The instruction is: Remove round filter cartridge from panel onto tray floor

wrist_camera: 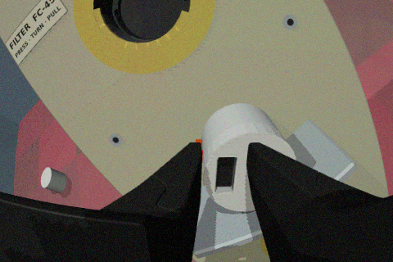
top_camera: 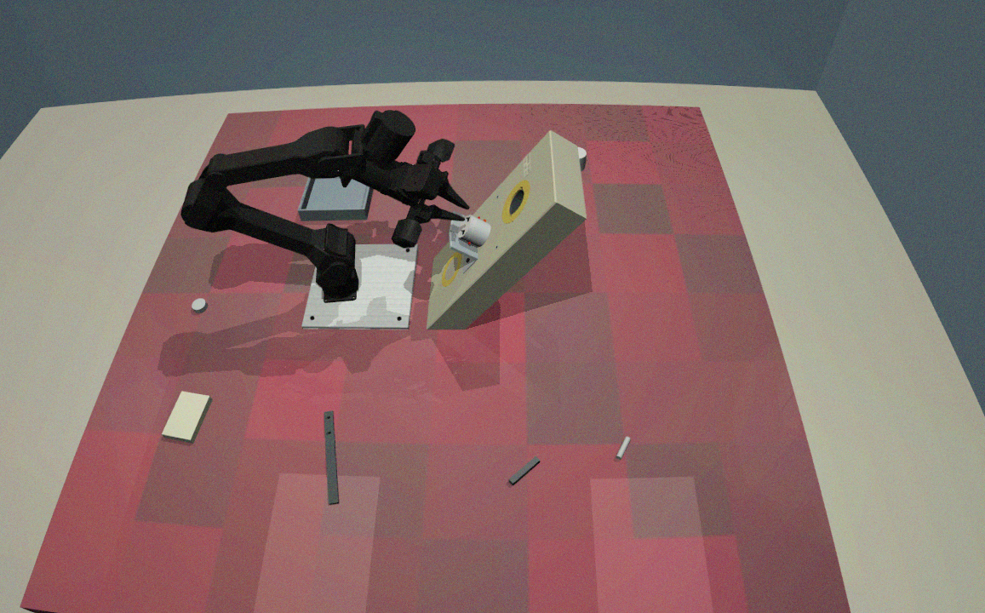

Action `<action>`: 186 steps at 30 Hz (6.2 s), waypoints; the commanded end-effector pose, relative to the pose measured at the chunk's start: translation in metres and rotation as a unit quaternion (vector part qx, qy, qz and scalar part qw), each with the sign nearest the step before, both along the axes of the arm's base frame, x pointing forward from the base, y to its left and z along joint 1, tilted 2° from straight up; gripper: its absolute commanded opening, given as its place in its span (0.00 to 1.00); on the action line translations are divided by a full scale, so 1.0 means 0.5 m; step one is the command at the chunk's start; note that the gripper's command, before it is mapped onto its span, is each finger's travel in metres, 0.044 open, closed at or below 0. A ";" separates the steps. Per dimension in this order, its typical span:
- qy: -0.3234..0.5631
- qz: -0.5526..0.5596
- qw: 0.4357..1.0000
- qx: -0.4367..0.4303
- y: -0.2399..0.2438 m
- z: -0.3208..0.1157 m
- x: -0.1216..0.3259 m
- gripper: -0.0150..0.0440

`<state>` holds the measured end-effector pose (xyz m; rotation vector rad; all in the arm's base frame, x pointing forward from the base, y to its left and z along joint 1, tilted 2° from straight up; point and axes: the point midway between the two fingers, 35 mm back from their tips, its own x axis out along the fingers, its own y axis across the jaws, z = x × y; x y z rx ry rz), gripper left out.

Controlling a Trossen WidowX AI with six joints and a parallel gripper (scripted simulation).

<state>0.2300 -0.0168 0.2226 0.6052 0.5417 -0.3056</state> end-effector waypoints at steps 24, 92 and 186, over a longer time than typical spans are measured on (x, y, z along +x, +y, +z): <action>-0.005 -0.005 1.000 0.000 0.001 0.262 0.064 0.81; 0.231 0.210 0.931 -0.189 -0.008 -0.045 0.040 0.35; 0.130 0.643 0.703 -0.275 0.480 0.108 -0.154 0.25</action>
